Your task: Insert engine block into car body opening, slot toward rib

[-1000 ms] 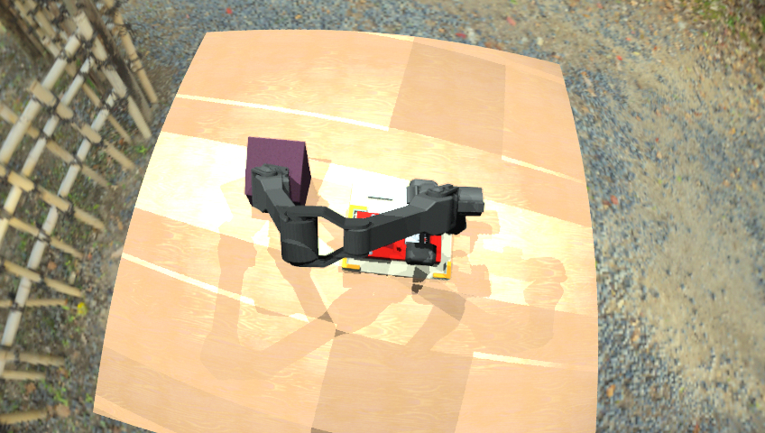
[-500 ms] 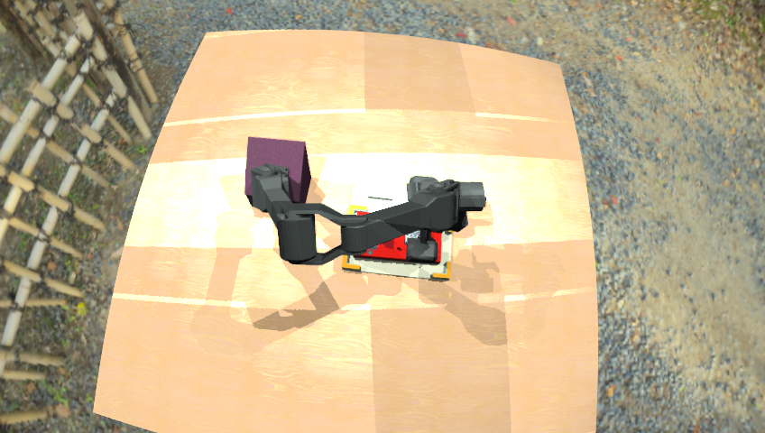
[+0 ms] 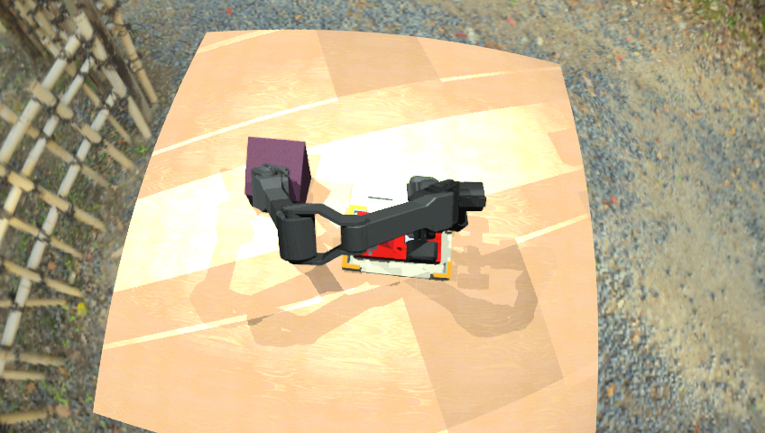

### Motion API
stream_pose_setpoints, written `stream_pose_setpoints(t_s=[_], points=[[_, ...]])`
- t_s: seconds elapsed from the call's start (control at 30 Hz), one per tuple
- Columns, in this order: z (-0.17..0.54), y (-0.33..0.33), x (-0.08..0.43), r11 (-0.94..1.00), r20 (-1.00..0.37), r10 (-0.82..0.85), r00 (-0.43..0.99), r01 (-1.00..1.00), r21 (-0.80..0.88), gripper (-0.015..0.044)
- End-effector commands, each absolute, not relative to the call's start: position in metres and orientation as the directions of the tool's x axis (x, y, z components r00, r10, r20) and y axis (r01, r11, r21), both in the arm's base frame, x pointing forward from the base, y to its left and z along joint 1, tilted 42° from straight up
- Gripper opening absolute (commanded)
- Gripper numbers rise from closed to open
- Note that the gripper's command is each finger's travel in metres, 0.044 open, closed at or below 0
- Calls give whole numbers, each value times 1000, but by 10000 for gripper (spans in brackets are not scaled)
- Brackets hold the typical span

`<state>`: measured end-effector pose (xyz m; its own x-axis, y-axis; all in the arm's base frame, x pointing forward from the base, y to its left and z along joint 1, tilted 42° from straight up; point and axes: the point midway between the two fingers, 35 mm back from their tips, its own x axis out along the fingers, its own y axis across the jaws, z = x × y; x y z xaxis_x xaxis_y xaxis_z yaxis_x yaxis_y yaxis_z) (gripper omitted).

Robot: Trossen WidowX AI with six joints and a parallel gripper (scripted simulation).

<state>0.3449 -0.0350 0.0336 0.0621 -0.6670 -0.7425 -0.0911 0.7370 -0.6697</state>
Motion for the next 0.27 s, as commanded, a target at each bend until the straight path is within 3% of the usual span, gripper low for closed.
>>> stream_pose_setpoints(t_s=[0.0,0.23], points=[[34,-35,345,737,-742,-668,61,-86,-670,0],[34,-35,345,737,-742,-667,62,-89,-670,0]])
